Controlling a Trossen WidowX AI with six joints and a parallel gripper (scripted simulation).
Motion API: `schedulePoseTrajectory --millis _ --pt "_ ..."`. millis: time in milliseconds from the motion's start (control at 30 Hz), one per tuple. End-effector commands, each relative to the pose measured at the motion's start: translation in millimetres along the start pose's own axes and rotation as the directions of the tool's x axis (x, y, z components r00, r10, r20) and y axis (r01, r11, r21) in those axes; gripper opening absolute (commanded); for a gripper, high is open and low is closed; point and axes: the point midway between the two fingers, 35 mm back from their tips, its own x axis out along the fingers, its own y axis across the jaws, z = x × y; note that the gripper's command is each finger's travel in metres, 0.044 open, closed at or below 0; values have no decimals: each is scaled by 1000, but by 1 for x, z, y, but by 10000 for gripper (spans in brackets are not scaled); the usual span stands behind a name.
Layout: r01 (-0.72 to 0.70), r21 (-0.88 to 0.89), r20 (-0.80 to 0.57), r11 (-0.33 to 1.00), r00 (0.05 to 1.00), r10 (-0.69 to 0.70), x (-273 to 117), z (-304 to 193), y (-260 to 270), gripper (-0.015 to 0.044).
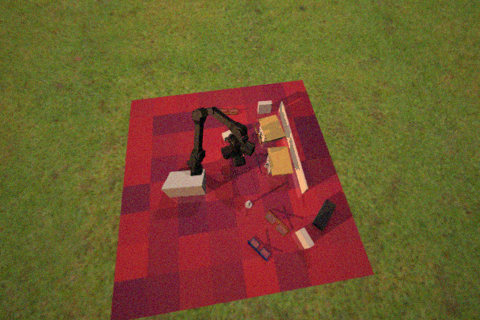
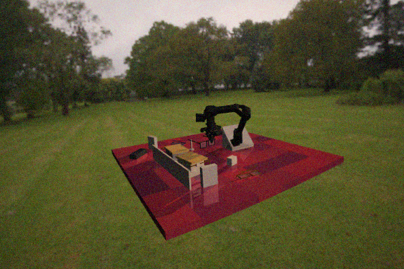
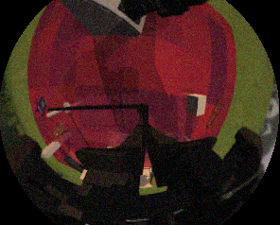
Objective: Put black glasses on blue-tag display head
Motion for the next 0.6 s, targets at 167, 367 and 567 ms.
schedulePoseTrajectory --millis 167,367,567 --pt "-2 1 -4 1000 1000 2 7 -1 -1 0" --pt "-3 1 -4 1000 1000 3 12 -1 0 0" --pt "-3 1 -5 1000 1000 3 17 -2 0 0"
